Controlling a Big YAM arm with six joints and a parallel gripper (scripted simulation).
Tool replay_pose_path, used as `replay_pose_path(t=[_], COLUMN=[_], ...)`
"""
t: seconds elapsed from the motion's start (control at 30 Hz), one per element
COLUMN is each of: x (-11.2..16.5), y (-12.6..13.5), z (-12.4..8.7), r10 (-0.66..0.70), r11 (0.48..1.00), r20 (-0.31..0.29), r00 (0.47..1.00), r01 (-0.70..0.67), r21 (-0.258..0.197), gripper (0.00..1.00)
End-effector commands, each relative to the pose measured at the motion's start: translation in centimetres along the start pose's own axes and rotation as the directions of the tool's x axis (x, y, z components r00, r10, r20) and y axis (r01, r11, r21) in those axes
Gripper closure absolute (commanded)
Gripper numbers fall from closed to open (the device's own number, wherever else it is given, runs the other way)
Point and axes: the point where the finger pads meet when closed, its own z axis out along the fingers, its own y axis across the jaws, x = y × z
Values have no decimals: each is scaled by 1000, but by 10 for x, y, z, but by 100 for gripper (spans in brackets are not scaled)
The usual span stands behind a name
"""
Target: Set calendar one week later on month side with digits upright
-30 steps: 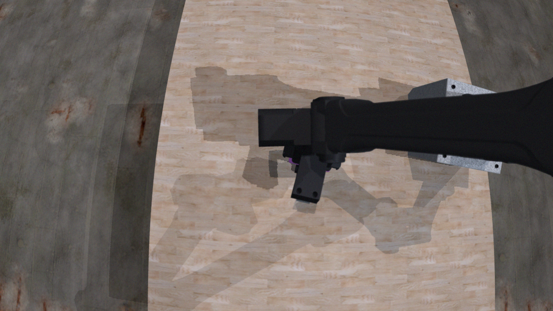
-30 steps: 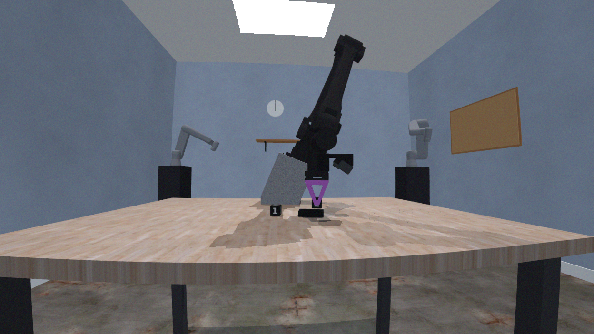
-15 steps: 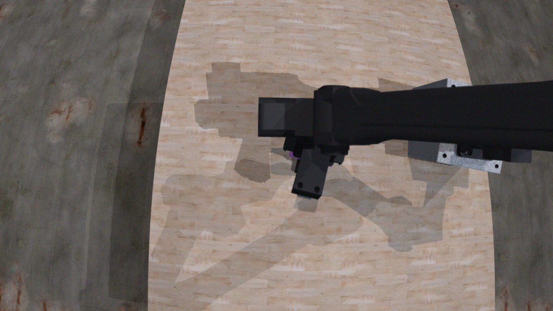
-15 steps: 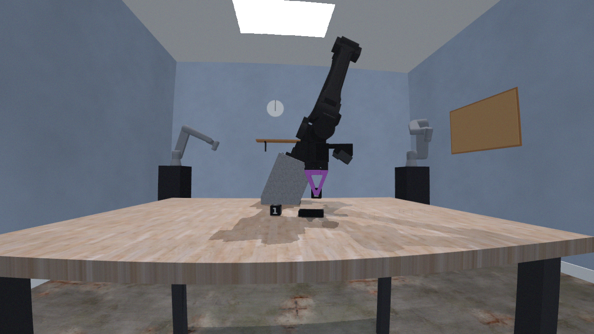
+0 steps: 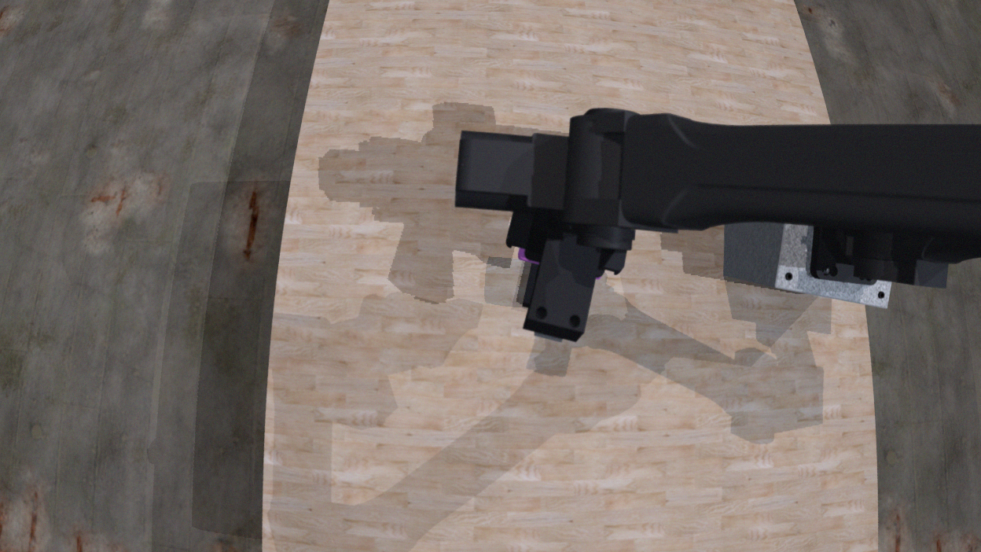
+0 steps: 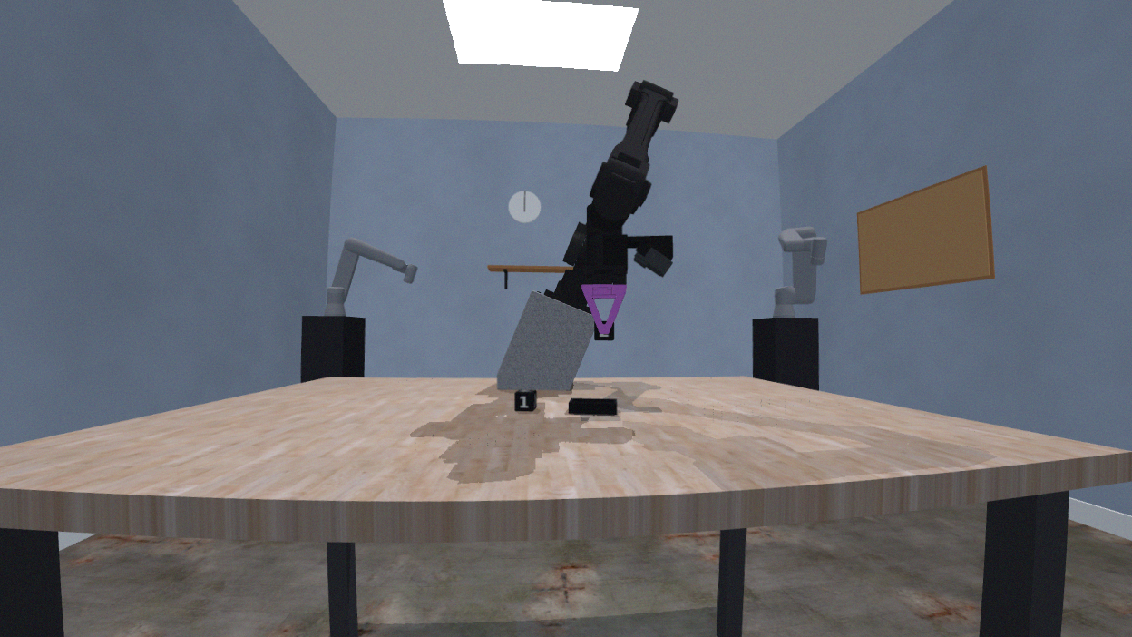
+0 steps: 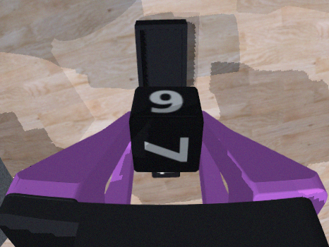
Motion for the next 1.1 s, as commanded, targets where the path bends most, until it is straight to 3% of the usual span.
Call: replay_pose_path(t=[0.0,0.1,0.13,0.37,0.6,0.67,0.73,1.07], x=[-3,-2,-6,-11,-28,-28,-35,-53], y=[-8,-7,-13,-16,-23,-23,-24,-25], z=[-1,0,-6,-6,-8,-8,-8,-7], r10=[-27,-25,-39,-1,235,235,345,591], r11=[1000,1000,999,1000,971,971,937,805], r20=[3,3,8,9,19,19,27,41], r00=[1000,1000,999,1000,972,972,938,806], r01=[27,25,38,1,-235,-235,-346,-592], r21=[-7,-8,25,25,39,39,40,32], gripper=[74,74,74,74,74,74,74,74])
